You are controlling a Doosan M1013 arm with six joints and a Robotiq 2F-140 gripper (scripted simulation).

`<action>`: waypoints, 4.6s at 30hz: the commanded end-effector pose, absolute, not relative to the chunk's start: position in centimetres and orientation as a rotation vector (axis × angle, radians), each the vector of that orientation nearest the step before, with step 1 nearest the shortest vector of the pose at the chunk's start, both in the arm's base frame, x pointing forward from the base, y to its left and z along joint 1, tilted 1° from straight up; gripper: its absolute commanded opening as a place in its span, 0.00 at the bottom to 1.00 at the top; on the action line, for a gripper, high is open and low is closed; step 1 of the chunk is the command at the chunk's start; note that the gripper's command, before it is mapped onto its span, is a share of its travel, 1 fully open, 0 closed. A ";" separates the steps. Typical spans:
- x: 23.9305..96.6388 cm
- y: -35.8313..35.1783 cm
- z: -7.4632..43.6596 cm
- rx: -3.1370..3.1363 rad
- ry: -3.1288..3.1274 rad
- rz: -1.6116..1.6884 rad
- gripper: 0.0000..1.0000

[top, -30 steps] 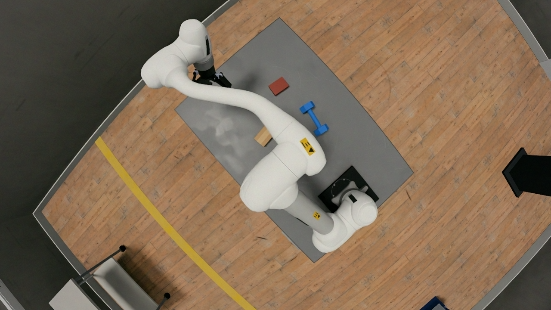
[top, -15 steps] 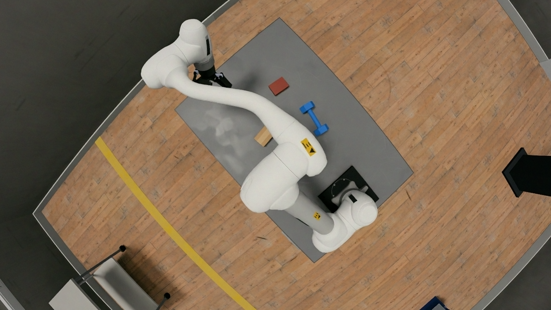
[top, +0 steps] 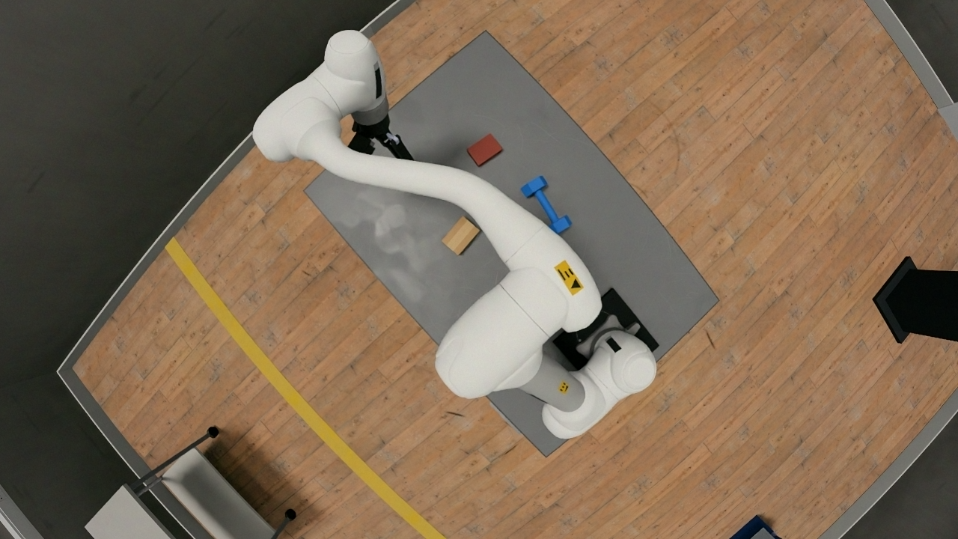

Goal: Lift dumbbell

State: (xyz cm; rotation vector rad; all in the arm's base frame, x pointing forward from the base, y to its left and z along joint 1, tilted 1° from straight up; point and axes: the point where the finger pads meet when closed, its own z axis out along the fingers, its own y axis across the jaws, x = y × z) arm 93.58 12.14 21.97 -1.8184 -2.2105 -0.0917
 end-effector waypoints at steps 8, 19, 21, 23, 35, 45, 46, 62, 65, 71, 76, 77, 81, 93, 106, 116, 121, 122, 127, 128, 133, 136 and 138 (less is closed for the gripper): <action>88.5 9.2 25.9 -2.270 -1.845 -0.020 1.00; 83.2 6.6 28.6 -2.605 -1.449 0.024 1.00; 82.1 6.2 29.0 -2.662 -1.366 0.029 1.00; 81.0 5.7 29.4 -2.716 -1.281 0.033 1.00; 74.4 3.1 31.3 -2.971 -0.758 0.040 1.00; 68.9 1.2 32.1 -3.097 -0.312 0.021 1.00; 68.9 1.2 32.1 -3.097 -0.312 0.021 1.00; 61.8 -6.9 24.2 -3.141 0.108 0.003 1.00; 60.4 -8.8 21.7 -3.140 0.141 0.005 1.00; 57.7 -11.8 17.7 -3.137 0.197 0.008 1.00; 55.0 -14.1 14.4 -3.134 0.245 0.011 1.00; 54.4 -14.5 13.7 -3.133 0.255 0.011 1.00; 53.2 -15.3 12.4 -3.131 0.274 0.013 1.00; 52.2 -16.0 5.6 -3.130 0.290 0.013 1.00; 52.1 -16.0 1.4 -3.130 0.290 0.014 1.00; 52.1 -16.0 1.4 -3.130 0.290 0.014 1.00; 52.1 -16.0 1.4 -3.130 0.291 0.014 1.00; 52.1 -16.0 1.4 -3.130 0.291 0.014 1.00; 52.1 -16.0 1.4 -3.130 0.291 0.014 1.00; 52.1 -16.0 1.4 -3.130 0.291 0.014 1.00; 52.1 -16.0 1.4 -3.130 0.291 0.014 1.00; 52.1 -16.0 1.4 -3.130 0.291 0.014 1.00; 52.1 -16.0 1.4 -3.130 0.291 0.014 0.10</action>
